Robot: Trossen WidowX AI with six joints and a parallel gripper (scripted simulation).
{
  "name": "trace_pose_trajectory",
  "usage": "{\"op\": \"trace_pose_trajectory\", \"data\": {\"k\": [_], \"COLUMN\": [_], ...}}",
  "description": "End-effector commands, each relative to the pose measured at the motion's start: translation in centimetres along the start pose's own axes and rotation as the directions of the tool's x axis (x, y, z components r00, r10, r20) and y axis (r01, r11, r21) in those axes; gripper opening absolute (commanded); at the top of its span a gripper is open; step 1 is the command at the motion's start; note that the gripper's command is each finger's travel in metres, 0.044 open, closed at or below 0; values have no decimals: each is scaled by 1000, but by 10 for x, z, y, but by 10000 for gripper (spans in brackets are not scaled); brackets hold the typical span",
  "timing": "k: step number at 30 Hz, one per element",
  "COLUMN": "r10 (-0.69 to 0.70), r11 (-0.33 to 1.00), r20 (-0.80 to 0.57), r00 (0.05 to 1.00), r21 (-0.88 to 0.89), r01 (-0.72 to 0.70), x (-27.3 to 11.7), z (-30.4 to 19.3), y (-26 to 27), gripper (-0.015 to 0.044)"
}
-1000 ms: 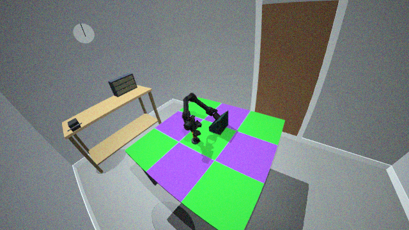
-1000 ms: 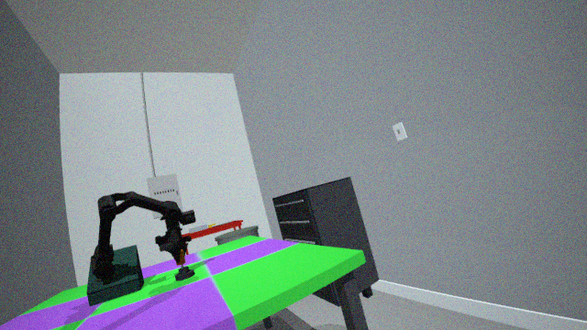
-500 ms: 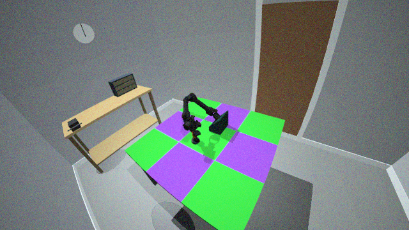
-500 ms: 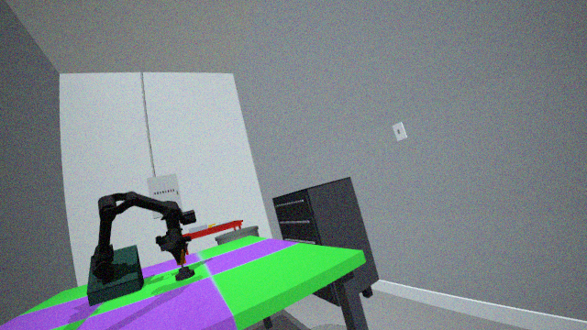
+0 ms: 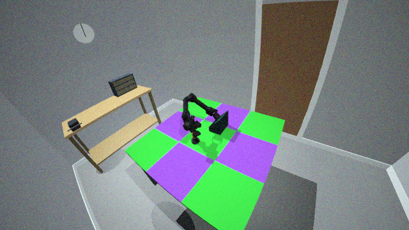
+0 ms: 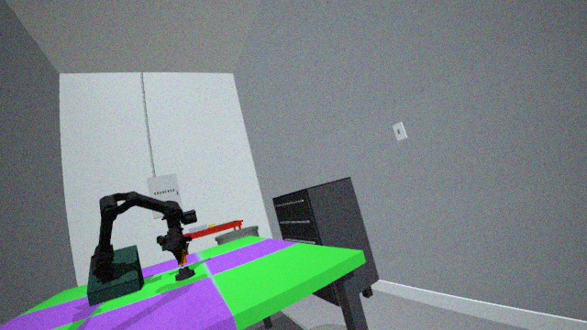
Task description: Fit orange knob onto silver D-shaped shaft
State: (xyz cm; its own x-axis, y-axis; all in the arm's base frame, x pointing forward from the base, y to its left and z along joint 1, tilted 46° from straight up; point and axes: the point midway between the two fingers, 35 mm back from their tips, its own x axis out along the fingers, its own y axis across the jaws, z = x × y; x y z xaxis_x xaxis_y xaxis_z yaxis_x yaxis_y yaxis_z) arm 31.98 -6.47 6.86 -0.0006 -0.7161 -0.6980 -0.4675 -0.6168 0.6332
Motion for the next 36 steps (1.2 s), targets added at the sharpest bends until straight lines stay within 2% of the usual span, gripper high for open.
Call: {"op": "trace_pose_trajectory", "data": {"k": [1, 36], "r10": [-1, -1], "r11": [1000, 1000], "r20": [-1, -1], "r00": [1000, 1000], "r21": [3, 3], "r01": [1, 1], "x": [-1, 1], "z": [0, 1], "y": [0, 1], "gripper": [0, 0]}}
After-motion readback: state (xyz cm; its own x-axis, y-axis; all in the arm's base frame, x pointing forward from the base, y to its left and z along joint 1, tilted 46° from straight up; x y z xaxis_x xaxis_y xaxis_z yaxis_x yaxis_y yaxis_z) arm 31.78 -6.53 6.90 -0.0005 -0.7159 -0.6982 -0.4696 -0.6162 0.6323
